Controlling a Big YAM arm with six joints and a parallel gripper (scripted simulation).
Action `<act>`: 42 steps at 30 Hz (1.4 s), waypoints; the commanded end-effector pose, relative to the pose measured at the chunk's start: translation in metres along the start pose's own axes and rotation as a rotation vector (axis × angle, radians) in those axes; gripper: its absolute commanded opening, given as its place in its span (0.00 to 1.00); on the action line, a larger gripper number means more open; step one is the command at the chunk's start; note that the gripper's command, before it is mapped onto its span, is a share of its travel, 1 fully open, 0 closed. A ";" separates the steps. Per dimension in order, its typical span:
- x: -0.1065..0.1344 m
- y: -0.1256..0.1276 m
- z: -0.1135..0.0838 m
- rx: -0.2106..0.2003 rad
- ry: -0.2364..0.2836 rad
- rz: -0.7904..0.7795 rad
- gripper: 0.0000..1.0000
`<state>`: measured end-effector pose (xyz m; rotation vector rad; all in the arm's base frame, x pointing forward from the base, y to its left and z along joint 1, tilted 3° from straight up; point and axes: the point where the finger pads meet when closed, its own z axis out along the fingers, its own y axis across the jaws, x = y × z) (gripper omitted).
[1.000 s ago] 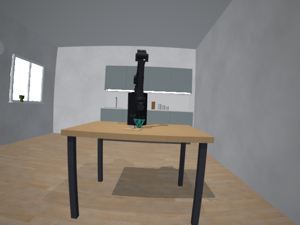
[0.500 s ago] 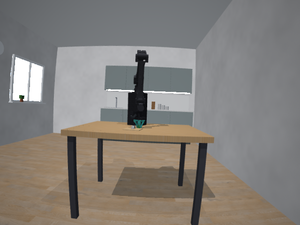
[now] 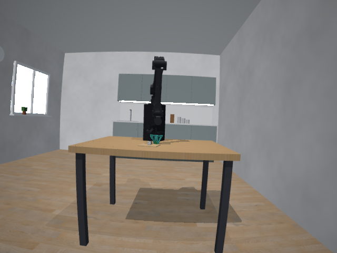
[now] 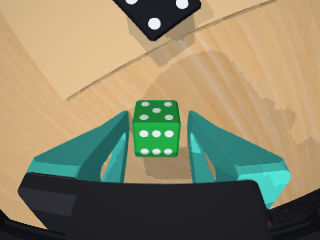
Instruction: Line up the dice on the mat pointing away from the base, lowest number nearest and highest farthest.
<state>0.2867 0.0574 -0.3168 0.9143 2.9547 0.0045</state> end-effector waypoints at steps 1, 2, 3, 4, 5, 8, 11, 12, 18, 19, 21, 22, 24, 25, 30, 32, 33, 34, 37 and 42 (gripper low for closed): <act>-0.008 0.000 -0.002 -0.010 -0.014 0.009 0.39; -0.008 0.000 -0.002 -0.010 -0.014 0.009 0.39; -0.008 0.000 -0.002 -0.010 -0.014 0.009 0.39; -0.008 0.000 -0.002 -0.010 -0.014 0.009 0.39; -0.008 0.000 -0.002 -0.010 -0.014 0.009 0.39; -0.008 0.000 -0.002 -0.010 -0.014 0.009 0.39; -0.008 0.000 -0.002 -0.010 -0.014 0.009 0.39; -0.008 0.000 -0.002 -0.010 -0.014 0.009 0.39; -0.008 0.000 -0.002 -0.010 -0.014 0.009 0.20; -0.008 0.000 -0.002 -0.010 -0.014 0.009 0.20; -0.008 0.000 -0.002 -0.010 -0.014 0.009 0.20; -0.008 0.000 -0.002 -0.010 -0.014 0.009 0.20; -0.008 0.000 -0.002 -0.010 -0.014 0.009 0.20; -0.008 0.000 -0.002 -0.010 -0.014 0.009 0.20; -0.008 0.000 -0.002 -0.010 -0.014 0.009 0.20; -0.008 0.000 -0.002 -0.010 -0.014 0.009 0.20; -0.008 0.000 -0.002 -0.010 -0.014 0.009 0.20; -0.008 0.000 -0.002 -0.010 -0.014 0.009 0.20; -0.008 0.000 -0.002 -0.010 -0.014 0.009 0.20; -0.008 0.000 -0.002 -0.010 -0.014 0.009 0.20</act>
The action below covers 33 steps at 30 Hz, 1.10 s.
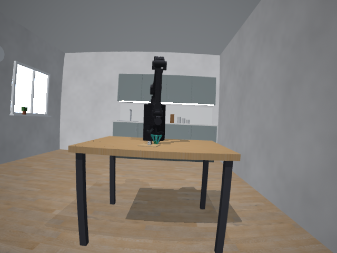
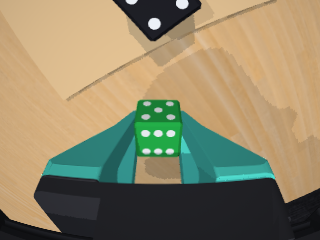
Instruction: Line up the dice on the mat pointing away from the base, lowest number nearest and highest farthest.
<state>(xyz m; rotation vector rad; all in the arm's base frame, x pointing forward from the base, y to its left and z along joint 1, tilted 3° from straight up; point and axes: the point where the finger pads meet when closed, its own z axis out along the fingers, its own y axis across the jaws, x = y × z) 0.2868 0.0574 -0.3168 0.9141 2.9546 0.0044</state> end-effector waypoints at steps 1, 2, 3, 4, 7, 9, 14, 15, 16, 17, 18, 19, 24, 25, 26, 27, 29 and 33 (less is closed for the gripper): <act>-0.007 0.000 -0.002 -0.010 -0.014 0.010 0.20; -0.007 0.000 -0.002 -0.010 -0.014 0.010 0.20; -0.007 0.000 -0.002 -0.010 -0.014 0.010 0.20; -0.007 0.000 -0.002 -0.010 -0.014 0.010 0.20; -0.009 0.002 -0.006 -0.013 -0.017 0.010 0.20; -0.009 0.002 -0.006 -0.013 -0.017 0.010 0.20; -0.003 -0.004 -0.025 0.001 -0.004 0.014 0.20; -0.003 -0.004 -0.031 0.000 -0.004 0.015 0.20; -0.003 -0.003 -0.037 0.000 -0.004 0.015 0.20; -0.003 -0.003 -0.045 -0.001 -0.005 0.015 0.20; -0.003 -0.002 -0.052 -0.001 -0.005 0.015 0.20; -0.002 -0.001 -0.060 -0.002 -0.006 0.015 0.20; -0.001 0.002 -0.093 -0.005 -0.008 0.004 0.20; -0.001 0.002 -0.093 -0.005 -0.008 0.004 0.20; -0.001 0.002 -0.093 -0.005 -0.008 0.004 0.20; -0.001 0.002 -0.097 -0.006 -0.009 0.000 0.20; -0.001 0.003 -0.104 -0.007 -0.009 0.000 0.20; -0.001 0.003 -0.107 -0.007 -0.010 -0.002 0.20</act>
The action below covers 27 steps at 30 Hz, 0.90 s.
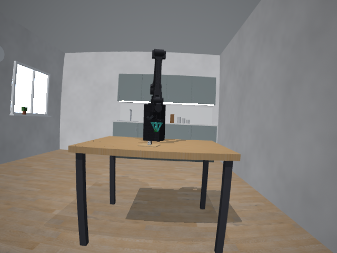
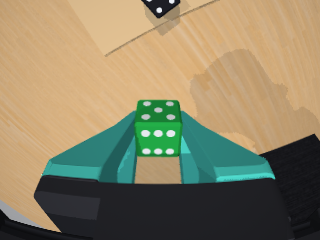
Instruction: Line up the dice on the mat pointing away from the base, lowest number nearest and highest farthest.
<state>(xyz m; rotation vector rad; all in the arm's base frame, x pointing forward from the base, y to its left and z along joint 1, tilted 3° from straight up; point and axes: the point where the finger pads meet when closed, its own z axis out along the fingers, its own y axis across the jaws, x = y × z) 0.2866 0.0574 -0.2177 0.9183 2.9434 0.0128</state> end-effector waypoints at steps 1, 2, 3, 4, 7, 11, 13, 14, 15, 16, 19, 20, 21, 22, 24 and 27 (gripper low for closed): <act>0.003 0.002 -0.008 0.001 -0.002 -0.007 0.20; 0.004 0.001 -0.006 0.003 0.000 -0.007 0.20; 0.002 0.003 -0.006 0.000 -0.003 -0.007 0.20; 0.000 0.005 -0.006 -0.006 -0.008 -0.007 0.20; -0.001 0.006 -0.006 -0.006 -0.009 -0.012 0.20; -0.009 0.003 -0.003 0.001 -0.003 -0.027 0.20; -0.018 0.006 0.004 0.015 0.012 -0.091 0.20; -0.029 0.012 0.005 0.012 0.012 -0.141 0.20; -0.042 0.019 0.006 0.010 0.011 -0.200 0.20; -0.058 0.027 0.006 0.008 0.010 -0.266 0.20; -0.088 0.042 -0.001 -0.005 -0.011 -0.370 0.20; -0.100 0.049 -0.008 -0.013 -0.027 -0.400 0.20; -0.102 0.050 -0.009 -0.014 -0.028 -0.403 0.20; -0.116 0.055 -0.011 -0.015 -0.031 -0.460 0.20; -0.123 0.054 -0.003 -0.003 -0.008 -0.520 0.20; -0.124 0.054 -0.001 -0.002 -0.005 -0.528 0.20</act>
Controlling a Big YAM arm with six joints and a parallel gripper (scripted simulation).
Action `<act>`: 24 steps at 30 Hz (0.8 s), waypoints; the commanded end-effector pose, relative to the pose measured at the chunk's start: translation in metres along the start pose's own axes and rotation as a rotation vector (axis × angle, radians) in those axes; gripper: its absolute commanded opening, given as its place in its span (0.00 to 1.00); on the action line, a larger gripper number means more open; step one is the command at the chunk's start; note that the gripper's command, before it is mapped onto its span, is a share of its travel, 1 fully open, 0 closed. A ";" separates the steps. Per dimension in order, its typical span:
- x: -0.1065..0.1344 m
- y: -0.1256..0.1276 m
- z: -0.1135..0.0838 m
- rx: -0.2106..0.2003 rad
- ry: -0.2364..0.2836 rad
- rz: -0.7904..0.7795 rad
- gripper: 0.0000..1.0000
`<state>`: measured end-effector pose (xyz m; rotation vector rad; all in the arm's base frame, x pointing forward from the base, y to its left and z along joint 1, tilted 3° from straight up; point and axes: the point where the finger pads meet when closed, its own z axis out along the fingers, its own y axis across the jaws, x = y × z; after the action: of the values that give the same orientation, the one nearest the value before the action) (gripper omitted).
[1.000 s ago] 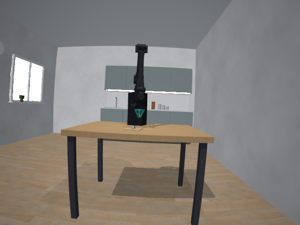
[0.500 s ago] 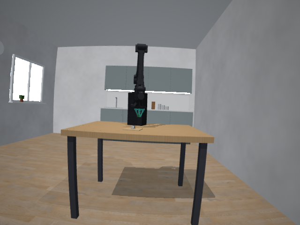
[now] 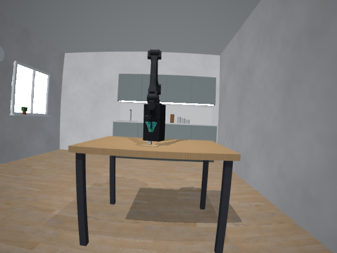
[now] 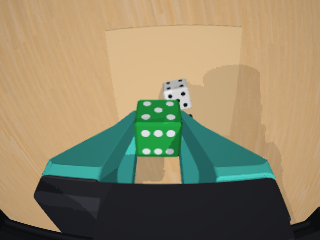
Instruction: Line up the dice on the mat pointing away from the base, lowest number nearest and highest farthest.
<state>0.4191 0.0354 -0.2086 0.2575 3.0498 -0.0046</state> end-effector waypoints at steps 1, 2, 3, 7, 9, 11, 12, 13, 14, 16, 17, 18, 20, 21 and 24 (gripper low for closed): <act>-0.010 -0.007 0.001 0.003 0.023 -0.142 0.20; -0.020 -0.008 0.000 0.002 0.022 -0.181 0.20; -0.027 -0.010 -0.001 0.002 0.021 -0.208 0.20; -0.048 -0.008 -0.019 -0.002 -0.021 -0.231 0.20; -0.031 -0.010 -0.016 0.001 0.007 -0.234 0.20; -0.026 -0.007 -0.012 0.001 0.018 -0.244 0.20; -0.026 -0.007 -0.012 0.001 0.018 -0.244 0.20; -0.031 -0.005 -0.013 0.000 0.008 -0.244 0.20; -0.037 -0.004 -0.013 -0.001 -0.004 -0.244 0.20; -0.038 -0.004 -0.013 -0.002 -0.008 -0.244 0.20; -0.038 -0.004 -0.013 -0.002 -0.008 -0.244 0.20; -0.038 -0.004 -0.013 -0.002 -0.007 -0.244 0.20; -0.036 -0.004 -0.009 -0.001 -0.004 -0.239 0.20; -0.035 -0.005 -0.004 -0.001 0.001 -0.238 0.20; -0.037 -0.004 0.003 -0.001 -0.003 -0.238 0.20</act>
<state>0.4377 0.0233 -0.2068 -0.0950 3.0919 -0.0215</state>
